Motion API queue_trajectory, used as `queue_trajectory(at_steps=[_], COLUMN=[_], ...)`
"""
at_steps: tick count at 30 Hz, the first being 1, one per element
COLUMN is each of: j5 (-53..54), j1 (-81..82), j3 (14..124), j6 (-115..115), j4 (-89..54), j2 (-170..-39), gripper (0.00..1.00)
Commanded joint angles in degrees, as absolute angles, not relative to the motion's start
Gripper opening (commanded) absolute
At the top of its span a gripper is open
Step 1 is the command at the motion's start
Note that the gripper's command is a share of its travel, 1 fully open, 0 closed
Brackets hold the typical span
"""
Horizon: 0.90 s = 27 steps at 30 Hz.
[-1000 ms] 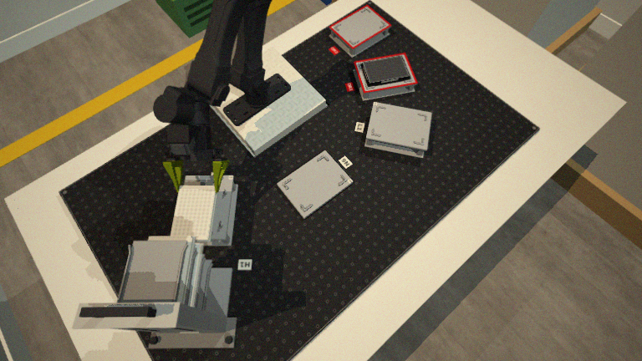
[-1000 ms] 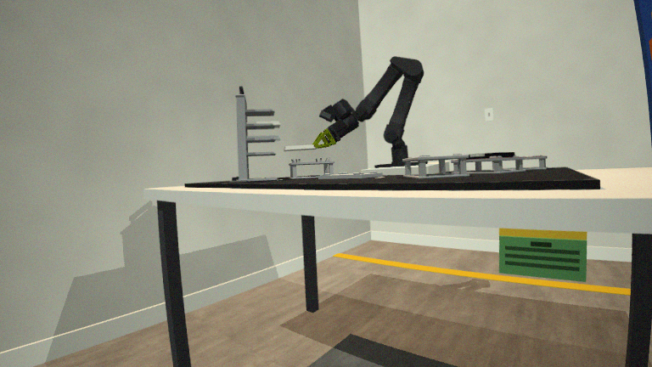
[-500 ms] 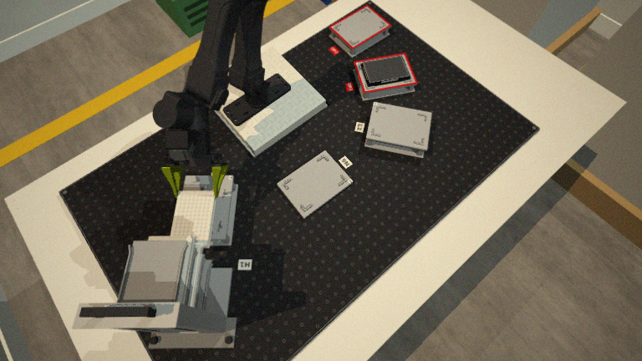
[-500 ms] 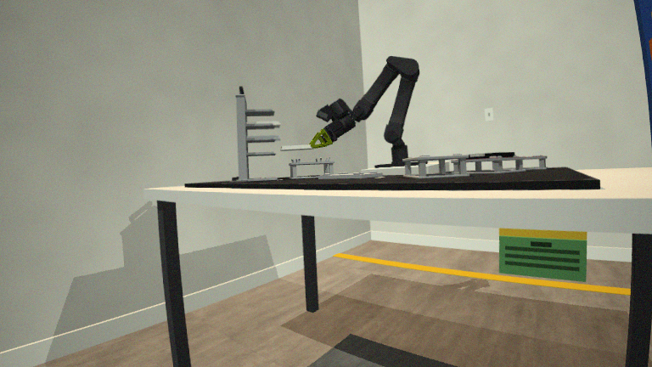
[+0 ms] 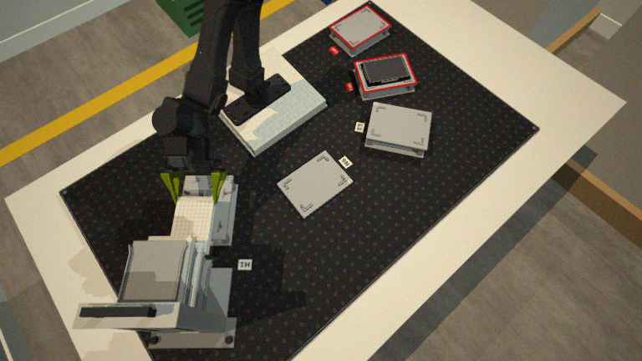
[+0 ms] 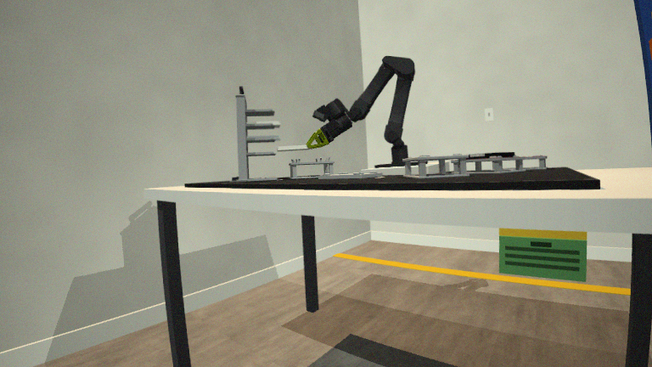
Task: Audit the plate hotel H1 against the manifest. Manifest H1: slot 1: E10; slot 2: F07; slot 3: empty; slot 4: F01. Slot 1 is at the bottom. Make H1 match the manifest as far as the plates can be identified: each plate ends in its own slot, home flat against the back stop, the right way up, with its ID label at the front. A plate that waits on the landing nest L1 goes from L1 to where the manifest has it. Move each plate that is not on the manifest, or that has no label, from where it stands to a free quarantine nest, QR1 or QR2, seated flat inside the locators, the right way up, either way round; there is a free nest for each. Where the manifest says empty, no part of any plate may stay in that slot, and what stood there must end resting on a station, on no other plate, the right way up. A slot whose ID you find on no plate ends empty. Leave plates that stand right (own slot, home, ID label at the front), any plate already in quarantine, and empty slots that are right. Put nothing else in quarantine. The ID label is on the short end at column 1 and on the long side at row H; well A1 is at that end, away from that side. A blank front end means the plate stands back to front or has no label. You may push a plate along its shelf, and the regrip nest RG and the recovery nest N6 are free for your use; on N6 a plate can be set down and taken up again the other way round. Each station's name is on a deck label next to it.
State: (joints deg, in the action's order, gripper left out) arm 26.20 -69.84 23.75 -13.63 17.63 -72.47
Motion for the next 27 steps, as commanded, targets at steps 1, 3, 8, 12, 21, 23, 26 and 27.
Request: queue_trajectory(at_steps=[1,3,8,12,21,23,26,27], j5=[26.0,25.8,25.2,24.8,24.1,24.0,24.0,24.0], j1=[-69.6,-69.4,-68.7,-68.2,-67.4,-67.3,-67.3,-67.3], j3=[24.5,24.8,25.6,26.2,27.4,27.5,27.5,27.5], j6=[-13.4,-13.2,-12.9,-12.6,-12.2,-12.1,-12.1,-12.1], j4=[18.0,18.3,18.9,19.3,20.0,20.1,20.1,20.1], j2=[-72.3,-72.8,-74.1,-75.0,-76.6,-76.8,-76.8,-76.8], gripper=[0.86,0.86,0.86,0.86,0.86,0.86,0.86,0.86])
